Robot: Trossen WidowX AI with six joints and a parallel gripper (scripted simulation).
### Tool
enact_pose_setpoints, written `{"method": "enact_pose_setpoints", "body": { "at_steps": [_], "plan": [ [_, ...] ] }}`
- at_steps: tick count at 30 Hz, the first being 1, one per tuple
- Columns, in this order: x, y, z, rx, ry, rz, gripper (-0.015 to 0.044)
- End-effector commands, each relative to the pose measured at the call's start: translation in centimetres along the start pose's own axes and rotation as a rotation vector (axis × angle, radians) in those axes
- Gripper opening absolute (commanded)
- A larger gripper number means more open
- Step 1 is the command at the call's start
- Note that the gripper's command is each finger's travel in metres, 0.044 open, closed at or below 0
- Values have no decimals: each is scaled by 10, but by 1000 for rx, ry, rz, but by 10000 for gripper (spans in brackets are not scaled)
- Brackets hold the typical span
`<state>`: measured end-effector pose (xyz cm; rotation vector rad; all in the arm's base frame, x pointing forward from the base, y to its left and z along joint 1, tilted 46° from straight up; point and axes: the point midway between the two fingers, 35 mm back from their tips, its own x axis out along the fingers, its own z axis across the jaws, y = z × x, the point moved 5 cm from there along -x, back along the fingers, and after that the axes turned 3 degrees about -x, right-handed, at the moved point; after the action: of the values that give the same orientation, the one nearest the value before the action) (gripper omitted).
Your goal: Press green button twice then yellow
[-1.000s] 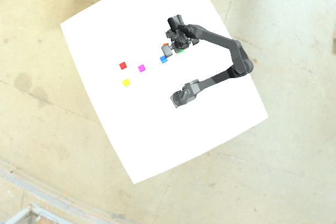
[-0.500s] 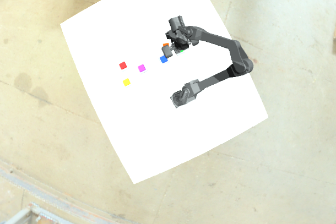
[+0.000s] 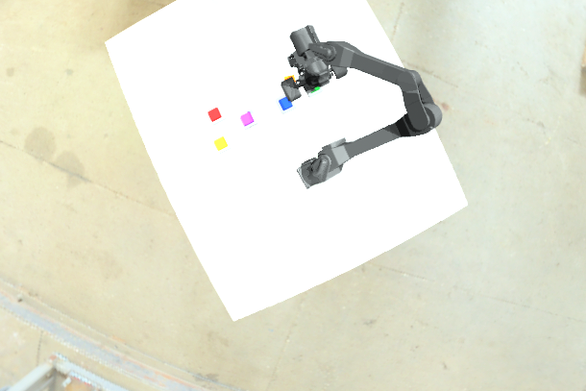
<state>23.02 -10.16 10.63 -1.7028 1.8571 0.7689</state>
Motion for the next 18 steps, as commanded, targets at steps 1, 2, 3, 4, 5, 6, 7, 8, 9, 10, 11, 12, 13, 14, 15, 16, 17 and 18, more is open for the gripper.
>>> {"method": "enact_pose_setpoints", "body": {
  "at_steps": [1, 2, 3, 4, 5, 6, 7, 8, 9, 10, 11, 12, 13, 14, 15, 16, 17, 18],
  "plan": [
    [-13, -1, -2, 11, 6, -5, 20],
    [-13, -1, -2, 11, 6, -5, 20],
    [-15, -1, -2, 10, 5, -6, 20],
    [-22, -2, -2, 10, 3, -6, 20],
    [-35, -2, -1, 10, 1, -6, 20],
    [-51, -2, -1, 10, 0, -6, 20],
    [-64, -2, -1, 10, 1, -6, 20],
    [-72, -1, -1, 10, 3, -5, 20],
    [-74, 0, -1, 10, 3, -5, 20],
    [-74, 0, -1, 10, 3, -5, 20],
    [-74, 0, -1, 10, 3, -5, 20],
    [-74, 0, -1, 10, 3, -5, 20],
    [-74, 0, -1, 10, 3, -5, 20],
    [-75, -2, 1, 9, 1, -6, 20],
    [-76, -6, 7, 8, -4, -9, 20],
    [-78, -12, 18, 7, -13, -13, 20],
    [-81, -20, 32, 5, -23, -18, 20],
    [-83, -26, 47, 3, -32, -21, 20]
  ]
}}
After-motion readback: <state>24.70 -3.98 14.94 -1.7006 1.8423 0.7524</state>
